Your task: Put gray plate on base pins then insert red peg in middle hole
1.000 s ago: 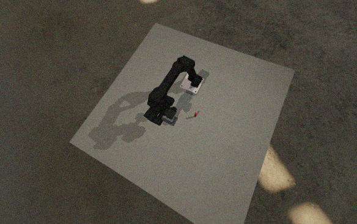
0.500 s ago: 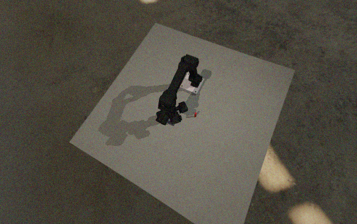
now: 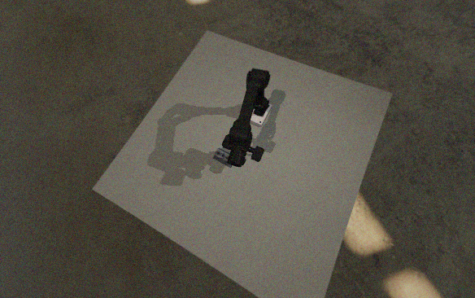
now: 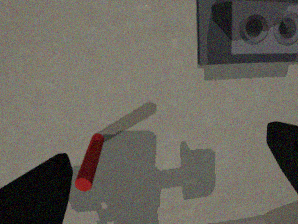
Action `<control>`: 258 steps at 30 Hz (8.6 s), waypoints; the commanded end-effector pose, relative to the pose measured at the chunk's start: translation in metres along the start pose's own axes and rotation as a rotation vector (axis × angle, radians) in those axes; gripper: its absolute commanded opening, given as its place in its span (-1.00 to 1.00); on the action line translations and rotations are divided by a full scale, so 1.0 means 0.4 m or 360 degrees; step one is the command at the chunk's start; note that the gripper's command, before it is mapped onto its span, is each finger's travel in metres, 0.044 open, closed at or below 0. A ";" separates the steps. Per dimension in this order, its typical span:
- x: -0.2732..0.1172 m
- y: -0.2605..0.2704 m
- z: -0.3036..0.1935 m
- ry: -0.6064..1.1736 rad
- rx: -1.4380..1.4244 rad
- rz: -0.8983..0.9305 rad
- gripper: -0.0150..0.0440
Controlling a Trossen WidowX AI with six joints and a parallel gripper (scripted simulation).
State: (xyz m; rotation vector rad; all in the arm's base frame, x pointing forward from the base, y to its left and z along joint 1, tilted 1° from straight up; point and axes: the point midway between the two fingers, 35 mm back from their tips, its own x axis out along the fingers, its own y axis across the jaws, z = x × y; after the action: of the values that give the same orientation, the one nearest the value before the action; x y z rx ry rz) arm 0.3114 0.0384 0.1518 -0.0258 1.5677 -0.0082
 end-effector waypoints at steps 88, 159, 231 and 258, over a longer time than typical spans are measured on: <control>0.260 0.174 -0.151 -0.0002 0.1925 0.0026 0.02; 0.072 0.024 -0.002 -0.0021 0.1918 0.0019 -0.49; 0.068 -0.281 0.093 -0.0034 0.1925 0.0009 -0.49; 0.112 -0.282 0.092 -0.0036 0.1927 0.0010 -0.49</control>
State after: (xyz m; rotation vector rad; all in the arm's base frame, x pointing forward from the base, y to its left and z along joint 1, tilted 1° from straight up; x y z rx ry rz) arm 0.3498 -0.0746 0.1117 0.9226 1.3222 -0.9341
